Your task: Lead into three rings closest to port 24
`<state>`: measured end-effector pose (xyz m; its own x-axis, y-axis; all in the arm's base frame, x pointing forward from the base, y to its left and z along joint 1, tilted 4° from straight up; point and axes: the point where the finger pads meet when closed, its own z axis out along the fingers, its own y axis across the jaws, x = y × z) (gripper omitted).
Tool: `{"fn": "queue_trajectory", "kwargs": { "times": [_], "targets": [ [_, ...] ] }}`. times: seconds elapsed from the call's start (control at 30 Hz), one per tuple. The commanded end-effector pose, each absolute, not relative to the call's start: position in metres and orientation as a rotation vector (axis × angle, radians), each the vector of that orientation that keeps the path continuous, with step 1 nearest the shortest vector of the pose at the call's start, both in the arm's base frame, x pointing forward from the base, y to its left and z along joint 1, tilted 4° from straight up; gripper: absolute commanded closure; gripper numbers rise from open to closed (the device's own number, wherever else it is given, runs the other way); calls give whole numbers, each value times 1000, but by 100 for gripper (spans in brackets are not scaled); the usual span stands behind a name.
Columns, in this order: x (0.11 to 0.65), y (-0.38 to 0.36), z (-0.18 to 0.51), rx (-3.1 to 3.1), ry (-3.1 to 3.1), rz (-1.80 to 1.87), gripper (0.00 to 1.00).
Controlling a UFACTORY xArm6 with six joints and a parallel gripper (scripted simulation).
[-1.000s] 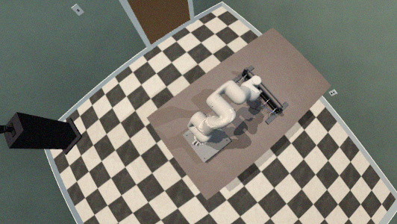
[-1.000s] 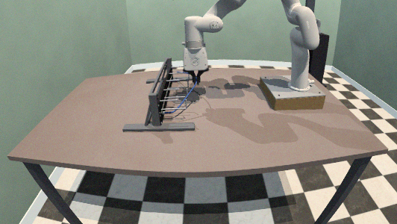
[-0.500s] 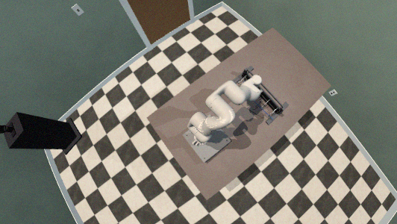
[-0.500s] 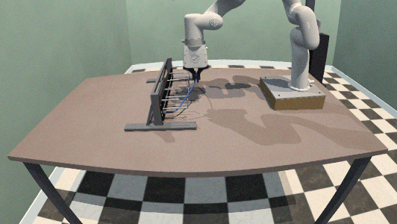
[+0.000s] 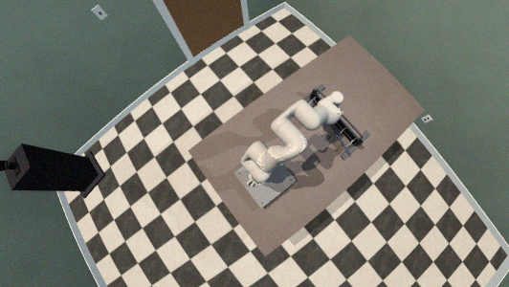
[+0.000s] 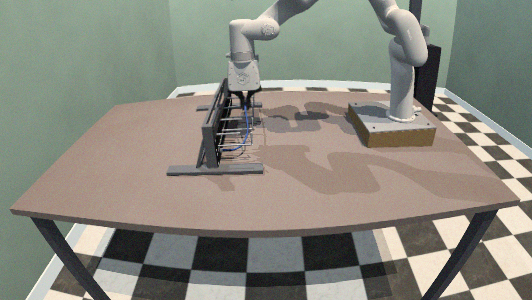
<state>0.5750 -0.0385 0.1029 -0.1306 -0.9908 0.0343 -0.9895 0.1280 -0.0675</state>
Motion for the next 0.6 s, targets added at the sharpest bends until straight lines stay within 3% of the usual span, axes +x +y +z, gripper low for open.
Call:
{"fn": "queue_trajectory", "kwargs": {
  "times": [0.0,0.57],
  "targets": [
    [579,-38,105,-2060,2343,-114,100],
    [575,-43,105,-2090,2318,-115,100]
  ]
}}
